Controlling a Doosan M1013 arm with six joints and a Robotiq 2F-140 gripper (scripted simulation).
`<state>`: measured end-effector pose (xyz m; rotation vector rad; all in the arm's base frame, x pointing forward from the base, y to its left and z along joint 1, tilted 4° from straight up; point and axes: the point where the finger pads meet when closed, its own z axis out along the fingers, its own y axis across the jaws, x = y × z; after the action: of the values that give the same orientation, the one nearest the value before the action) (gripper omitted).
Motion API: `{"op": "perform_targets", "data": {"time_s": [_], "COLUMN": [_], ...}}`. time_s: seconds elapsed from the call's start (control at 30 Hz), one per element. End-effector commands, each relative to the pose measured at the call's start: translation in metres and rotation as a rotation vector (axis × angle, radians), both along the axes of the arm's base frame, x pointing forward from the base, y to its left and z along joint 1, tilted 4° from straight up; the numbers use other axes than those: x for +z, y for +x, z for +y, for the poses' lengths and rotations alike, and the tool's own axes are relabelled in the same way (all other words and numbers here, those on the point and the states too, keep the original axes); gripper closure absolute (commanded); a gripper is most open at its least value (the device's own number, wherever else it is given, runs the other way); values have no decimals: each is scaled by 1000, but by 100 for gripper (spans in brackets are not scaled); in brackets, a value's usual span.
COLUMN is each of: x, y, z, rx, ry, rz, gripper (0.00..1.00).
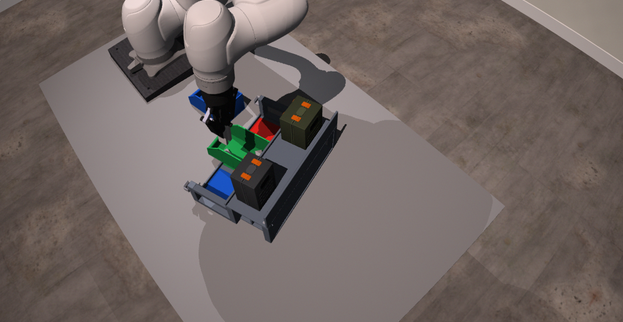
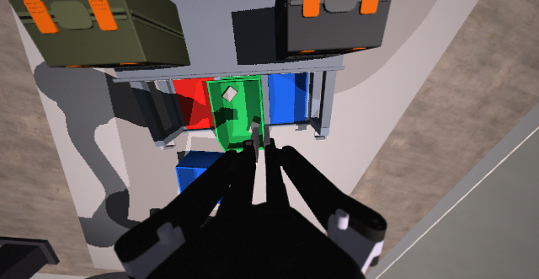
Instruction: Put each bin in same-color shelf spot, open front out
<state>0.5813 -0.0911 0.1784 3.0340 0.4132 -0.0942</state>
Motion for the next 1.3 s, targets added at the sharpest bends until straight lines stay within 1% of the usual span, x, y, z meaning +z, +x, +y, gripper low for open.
{"op": "perform_targets", "data": {"time_s": [0.0, 0.4, 0.43, 1.27], "x": [1, 1, 1, 1], "y": [0, 0, 0, 0], "z": [0, 0, 0, 0], "rx": [0, 0, 0, 0], "ry": [0, 0, 0, 0], "rz": [0, 0, 0, 0], "gripper": [85, 85, 90, 90]}}
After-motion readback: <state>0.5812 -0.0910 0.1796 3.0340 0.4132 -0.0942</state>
